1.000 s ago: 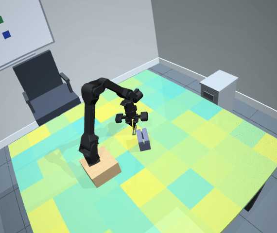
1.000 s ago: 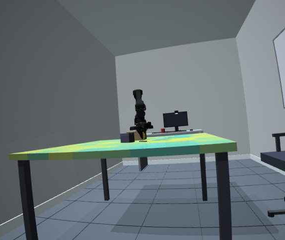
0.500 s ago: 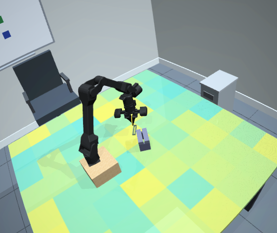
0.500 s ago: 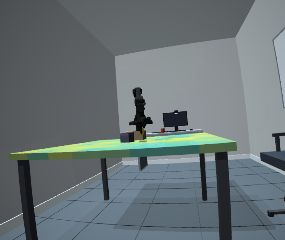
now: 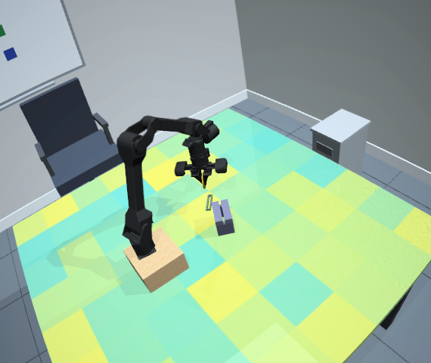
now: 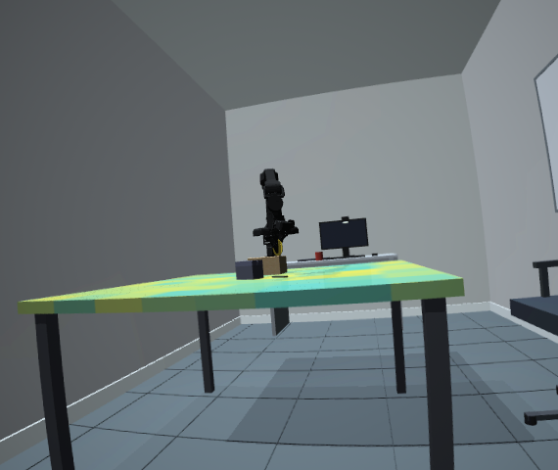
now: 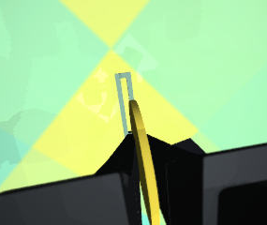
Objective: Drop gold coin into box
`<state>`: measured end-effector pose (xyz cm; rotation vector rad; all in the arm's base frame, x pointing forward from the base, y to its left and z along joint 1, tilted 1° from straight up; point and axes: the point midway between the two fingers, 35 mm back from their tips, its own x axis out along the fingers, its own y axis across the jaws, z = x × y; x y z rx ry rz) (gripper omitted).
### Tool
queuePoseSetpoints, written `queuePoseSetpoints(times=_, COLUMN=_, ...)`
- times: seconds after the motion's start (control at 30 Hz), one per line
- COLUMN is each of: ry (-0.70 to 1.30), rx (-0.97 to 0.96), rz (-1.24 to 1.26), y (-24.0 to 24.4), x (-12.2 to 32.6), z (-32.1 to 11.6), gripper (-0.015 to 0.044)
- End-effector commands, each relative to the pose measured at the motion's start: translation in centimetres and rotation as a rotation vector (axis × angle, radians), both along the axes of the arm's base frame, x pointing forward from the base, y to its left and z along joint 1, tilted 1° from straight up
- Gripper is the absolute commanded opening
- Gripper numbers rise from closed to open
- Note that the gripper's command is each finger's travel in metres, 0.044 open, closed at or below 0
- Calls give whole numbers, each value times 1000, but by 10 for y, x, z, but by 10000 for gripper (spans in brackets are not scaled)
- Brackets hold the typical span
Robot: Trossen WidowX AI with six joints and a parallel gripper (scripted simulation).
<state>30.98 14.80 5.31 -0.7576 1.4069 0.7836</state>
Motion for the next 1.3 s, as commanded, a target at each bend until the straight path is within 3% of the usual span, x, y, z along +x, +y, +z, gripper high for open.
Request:
queuePoseSetpoints(times=0.0, ry=-6, rx=-4, rz=-5, y=-1, x=0, z=9, gripper=0)
queuePoseSetpoints(times=0.3, ry=-10, rx=-6, rz=213, y=7, x=-6, z=10, gripper=0)
queuePoseSetpoints(times=1.27, ry=-7, rx=-3, rz=197, y=-45, x=0, z=9, gripper=0)
